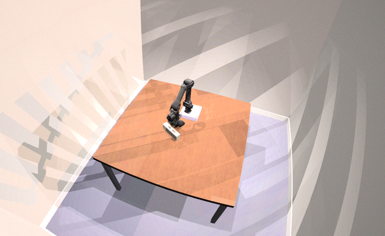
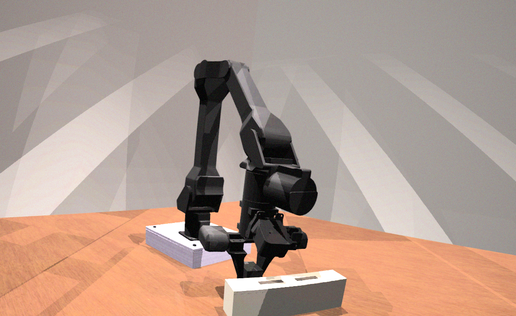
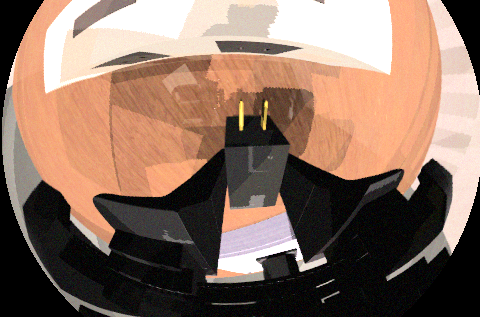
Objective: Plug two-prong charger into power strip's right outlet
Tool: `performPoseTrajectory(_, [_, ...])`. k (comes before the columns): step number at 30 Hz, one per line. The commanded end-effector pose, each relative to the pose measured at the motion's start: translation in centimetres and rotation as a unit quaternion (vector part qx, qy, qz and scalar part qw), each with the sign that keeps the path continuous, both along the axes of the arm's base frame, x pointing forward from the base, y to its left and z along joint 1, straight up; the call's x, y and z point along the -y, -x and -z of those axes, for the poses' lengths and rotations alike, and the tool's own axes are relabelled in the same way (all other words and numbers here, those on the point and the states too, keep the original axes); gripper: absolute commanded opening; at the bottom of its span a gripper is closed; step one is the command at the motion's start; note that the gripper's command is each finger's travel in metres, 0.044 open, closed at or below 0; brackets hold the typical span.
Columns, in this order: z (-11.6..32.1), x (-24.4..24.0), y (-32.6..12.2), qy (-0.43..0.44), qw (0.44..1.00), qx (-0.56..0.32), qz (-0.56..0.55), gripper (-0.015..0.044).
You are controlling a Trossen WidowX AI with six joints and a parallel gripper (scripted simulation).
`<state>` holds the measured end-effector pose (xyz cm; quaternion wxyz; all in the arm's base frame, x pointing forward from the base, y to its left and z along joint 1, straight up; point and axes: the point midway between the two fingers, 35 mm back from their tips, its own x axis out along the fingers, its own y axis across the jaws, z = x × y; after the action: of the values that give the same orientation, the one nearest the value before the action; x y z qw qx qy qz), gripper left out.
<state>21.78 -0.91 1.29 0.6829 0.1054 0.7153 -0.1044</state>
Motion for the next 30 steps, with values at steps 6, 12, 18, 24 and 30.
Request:
performPoseTrajectory(6, [0.13, 0.37, -1.38, -0.002, 1.000, 0.000, 0.006, 0.0000])
performPoseTrajectory(12, [0.14, 0.39, -1.55, -0.002, 1.000, 0.000, 0.008, 0.0000])
performPoseTrajectory(18, [0.17, 0.35, -1.57, -0.002, 1.000, 0.000, 0.008, 0.0000])
performPoseTrajectory(24, [0.18, 0.34, -1.58, -0.002, 1.000, 0.000, 0.008, 0.0000])
performPoseTrajectory(30, [0.18, 0.35, -1.67, -0.002, 1.000, 0.000, 0.008, 0.0000])
